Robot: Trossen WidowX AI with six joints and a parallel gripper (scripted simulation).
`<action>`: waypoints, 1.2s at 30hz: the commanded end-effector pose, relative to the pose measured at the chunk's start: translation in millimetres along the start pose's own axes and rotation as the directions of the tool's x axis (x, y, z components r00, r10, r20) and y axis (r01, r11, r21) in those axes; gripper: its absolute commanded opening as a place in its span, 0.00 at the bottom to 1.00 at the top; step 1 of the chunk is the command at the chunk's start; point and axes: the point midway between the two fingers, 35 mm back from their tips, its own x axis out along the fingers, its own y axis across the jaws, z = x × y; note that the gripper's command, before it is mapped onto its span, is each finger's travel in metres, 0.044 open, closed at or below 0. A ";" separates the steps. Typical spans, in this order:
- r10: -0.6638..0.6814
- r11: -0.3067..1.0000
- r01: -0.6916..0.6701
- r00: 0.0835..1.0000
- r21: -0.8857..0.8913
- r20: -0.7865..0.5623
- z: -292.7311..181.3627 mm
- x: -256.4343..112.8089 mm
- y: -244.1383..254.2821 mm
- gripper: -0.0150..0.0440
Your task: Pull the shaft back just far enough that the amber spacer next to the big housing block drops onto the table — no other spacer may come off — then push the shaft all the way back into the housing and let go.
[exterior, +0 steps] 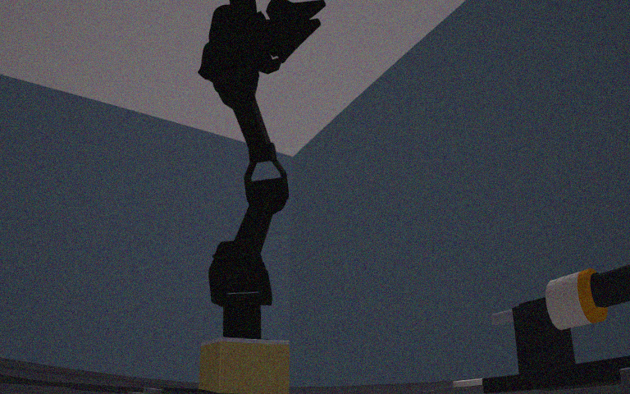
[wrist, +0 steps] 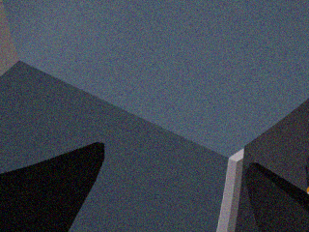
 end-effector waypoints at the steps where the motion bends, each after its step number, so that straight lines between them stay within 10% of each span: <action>1: -0.001 1.000 0.001 1.000 0.000 0.001 1.0 1.6 -1.8 0.98; 21: -0.410 0.897 0.407 0.912 -0.174 0.022 -88.3 184.1 -217.2 1.00; 36: -0.637 0.354 0.546 0.735 -0.759 0.231 -269.8 155.9 -334.8 1.00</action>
